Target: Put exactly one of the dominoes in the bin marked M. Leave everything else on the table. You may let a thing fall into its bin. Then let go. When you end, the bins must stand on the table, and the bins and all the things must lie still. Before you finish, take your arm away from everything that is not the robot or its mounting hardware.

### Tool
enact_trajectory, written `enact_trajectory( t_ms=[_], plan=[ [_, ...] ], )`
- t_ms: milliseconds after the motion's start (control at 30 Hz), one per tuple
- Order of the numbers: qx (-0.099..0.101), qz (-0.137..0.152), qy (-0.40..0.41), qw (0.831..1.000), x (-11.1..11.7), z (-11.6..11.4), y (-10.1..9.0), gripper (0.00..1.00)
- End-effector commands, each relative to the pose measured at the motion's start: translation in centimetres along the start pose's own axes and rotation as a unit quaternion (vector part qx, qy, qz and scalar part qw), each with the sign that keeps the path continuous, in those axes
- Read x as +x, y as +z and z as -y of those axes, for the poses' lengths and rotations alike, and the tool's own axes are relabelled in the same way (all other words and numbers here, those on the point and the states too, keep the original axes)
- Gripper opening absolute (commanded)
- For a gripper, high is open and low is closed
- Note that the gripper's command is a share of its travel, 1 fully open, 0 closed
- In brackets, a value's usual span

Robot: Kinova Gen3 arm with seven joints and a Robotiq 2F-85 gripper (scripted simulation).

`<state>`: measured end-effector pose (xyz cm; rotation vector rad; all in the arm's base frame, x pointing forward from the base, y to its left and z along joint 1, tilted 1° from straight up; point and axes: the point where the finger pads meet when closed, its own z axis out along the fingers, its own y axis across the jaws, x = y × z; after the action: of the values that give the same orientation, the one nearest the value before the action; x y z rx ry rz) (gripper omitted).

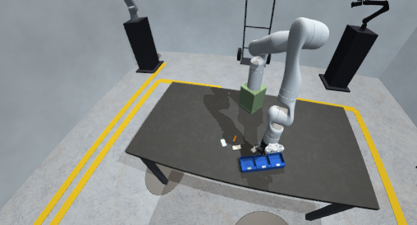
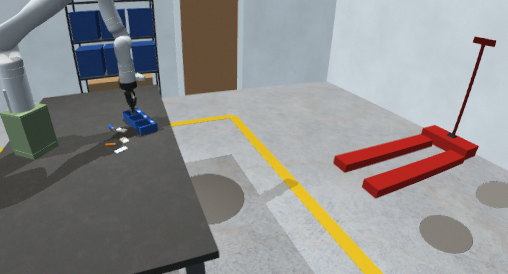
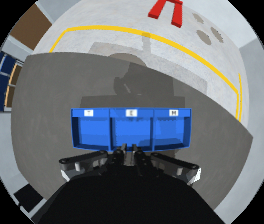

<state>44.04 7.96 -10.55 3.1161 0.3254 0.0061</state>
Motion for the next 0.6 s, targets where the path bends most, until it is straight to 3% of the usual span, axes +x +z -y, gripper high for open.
enact_trajectory(
  t_ms=[0,567],
  plan=[
    [0.000,-0.002,-0.001,1.000,0.2,0.1,-0.2,0.09],
    [0.000,-0.002,-0.001,1.000,-0.2,7.6,-0.2,0.09]
  ],
)
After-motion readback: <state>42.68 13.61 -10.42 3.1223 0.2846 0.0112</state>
